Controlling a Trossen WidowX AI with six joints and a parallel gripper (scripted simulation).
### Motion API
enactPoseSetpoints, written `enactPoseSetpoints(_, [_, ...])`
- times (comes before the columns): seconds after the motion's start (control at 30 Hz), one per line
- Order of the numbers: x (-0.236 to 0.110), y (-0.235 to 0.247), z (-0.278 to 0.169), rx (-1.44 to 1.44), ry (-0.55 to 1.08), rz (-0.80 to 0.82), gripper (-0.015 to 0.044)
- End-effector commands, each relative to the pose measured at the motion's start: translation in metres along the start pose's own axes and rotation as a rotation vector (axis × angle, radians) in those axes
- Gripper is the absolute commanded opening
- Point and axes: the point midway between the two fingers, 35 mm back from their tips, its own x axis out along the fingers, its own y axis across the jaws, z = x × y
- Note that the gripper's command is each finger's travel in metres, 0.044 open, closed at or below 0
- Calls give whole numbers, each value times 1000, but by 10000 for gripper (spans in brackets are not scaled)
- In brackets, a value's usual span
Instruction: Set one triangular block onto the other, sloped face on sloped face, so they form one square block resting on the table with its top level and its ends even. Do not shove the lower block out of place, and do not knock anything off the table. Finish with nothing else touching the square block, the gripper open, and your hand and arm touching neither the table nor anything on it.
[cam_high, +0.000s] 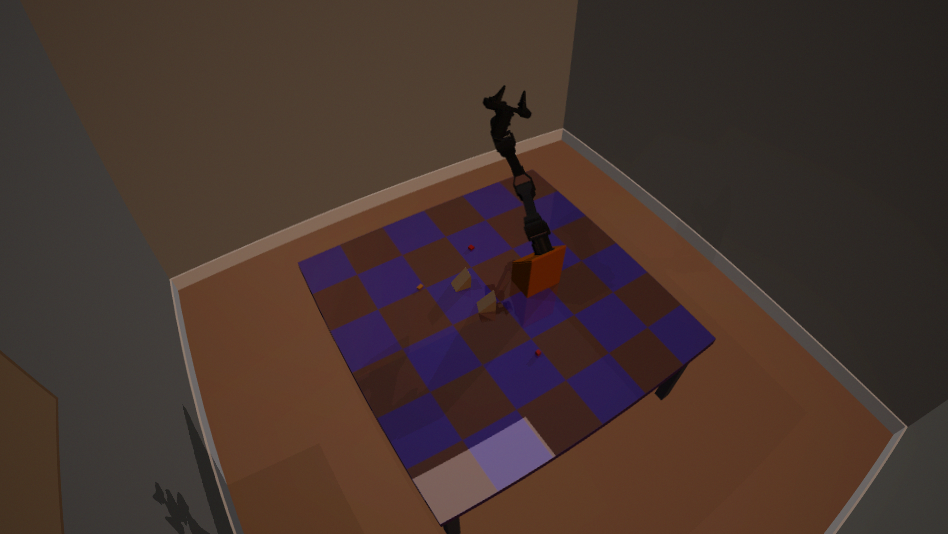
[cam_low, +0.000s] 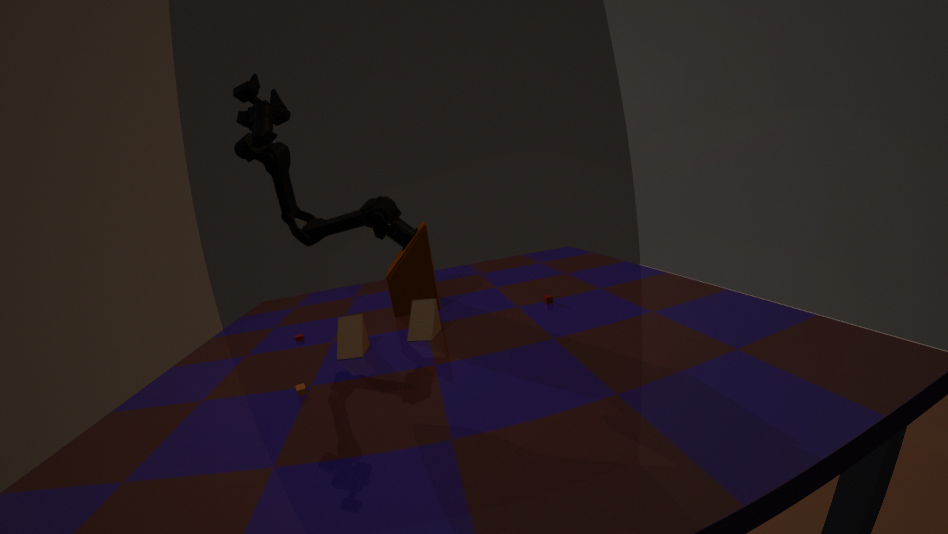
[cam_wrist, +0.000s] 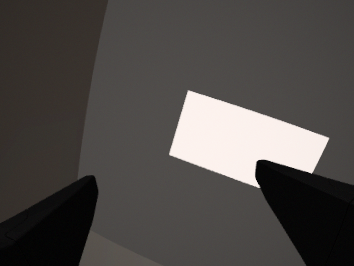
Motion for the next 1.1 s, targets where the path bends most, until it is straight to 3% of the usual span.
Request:
enactPoseSetpoints(0.0, [0, -2, -2, 2, 5, -7, 426])
enactPoseSetpoints(0.2, [1, -61, -71, 48, 184, -246, 440])
enactPoseSetpoints(0.4, [-27, -121, -140, 91, 372, -515, 440])
enactPoseSetpoints(0.73, [-101, -187, -211, 115, 604, -875, 440])
enactPoseSetpoints(1.07, [-220, -233, -266, 69, 907, -1241, 440])
